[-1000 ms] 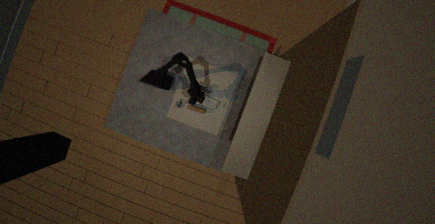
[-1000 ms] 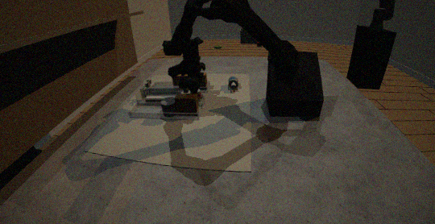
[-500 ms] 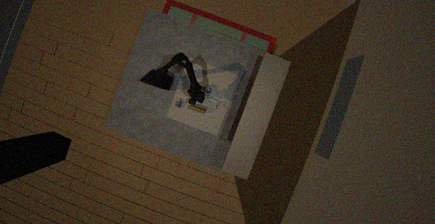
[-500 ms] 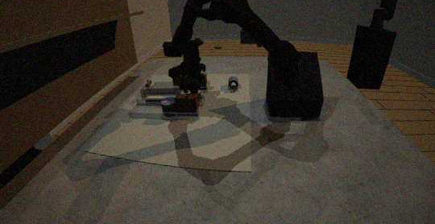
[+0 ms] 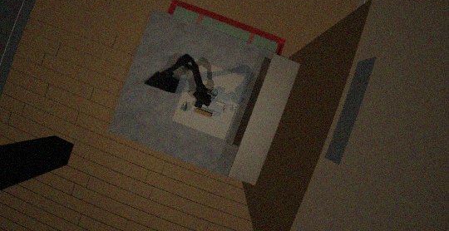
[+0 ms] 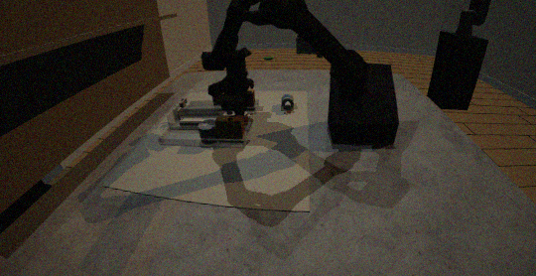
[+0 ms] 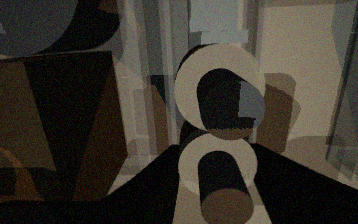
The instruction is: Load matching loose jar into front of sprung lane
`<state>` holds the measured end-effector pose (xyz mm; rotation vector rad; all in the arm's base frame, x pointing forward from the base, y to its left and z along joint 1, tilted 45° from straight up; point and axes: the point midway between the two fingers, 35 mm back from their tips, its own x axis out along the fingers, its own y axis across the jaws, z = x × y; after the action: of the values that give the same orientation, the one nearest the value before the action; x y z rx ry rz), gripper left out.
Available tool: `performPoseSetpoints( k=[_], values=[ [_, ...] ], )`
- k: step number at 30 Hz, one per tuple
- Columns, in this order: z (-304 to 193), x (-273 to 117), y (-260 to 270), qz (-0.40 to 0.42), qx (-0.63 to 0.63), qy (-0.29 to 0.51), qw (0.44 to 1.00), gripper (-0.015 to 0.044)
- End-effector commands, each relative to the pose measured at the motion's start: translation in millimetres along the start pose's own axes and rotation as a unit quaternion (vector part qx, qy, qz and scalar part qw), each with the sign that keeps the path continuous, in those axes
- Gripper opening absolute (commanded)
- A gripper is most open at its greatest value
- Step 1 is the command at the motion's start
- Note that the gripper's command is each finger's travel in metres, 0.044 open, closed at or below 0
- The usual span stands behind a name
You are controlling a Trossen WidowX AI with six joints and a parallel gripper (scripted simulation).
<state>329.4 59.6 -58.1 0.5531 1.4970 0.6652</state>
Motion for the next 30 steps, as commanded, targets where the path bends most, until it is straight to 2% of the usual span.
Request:
performPoseSetpoints(
  k=[1, 30],
  values=[
    [1.4, -0.2, 0.9, 0.002, -0.002, -0.004, 1.0, 0.0],
    [-4.2, 0.0, 0.6, 0.002, -0.002, -0.004, 1.0, 0.0]
  ],
)
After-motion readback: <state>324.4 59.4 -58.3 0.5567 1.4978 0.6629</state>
